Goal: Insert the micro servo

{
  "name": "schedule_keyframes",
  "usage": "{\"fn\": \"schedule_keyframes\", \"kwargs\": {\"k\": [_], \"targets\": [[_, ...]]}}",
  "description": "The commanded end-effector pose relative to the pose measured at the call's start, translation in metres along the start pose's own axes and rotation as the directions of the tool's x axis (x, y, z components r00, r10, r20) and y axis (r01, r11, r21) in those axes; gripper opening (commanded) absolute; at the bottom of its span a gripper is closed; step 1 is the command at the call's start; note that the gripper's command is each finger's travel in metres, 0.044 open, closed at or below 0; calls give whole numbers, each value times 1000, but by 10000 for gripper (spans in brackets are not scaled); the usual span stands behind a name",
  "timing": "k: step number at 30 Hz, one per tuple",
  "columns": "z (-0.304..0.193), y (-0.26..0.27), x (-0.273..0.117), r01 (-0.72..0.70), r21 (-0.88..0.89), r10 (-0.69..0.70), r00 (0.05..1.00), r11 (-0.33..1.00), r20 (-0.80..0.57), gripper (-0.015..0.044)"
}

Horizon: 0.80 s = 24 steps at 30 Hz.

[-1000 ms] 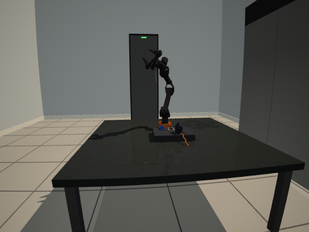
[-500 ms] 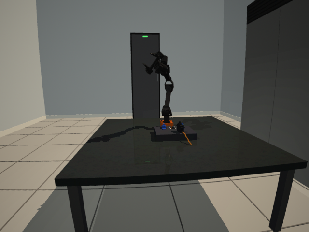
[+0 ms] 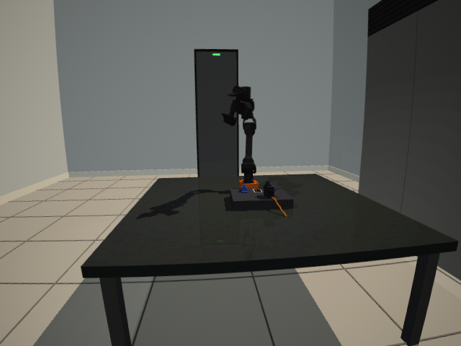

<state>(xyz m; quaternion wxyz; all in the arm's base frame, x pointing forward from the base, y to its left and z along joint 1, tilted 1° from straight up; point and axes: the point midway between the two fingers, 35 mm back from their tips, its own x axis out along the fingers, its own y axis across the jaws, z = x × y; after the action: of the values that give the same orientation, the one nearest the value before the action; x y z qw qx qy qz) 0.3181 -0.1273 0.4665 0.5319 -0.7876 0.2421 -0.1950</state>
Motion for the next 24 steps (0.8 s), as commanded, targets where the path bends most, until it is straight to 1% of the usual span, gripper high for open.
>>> {"fn": "schedule_keyframes", "kwargs": {"k": [1,7,13,19,24], "targets": [[25,12,9,-60,63,55,996,996,77,440],[62,36,18,-190,163,158,969,968,192,440],[99,61,20,-340,242,265,918,909,294,440],[134,87,17,-496,294,377,845,817,379,440],[162,108,10,-620,328,465,768,713,441,440]]}}
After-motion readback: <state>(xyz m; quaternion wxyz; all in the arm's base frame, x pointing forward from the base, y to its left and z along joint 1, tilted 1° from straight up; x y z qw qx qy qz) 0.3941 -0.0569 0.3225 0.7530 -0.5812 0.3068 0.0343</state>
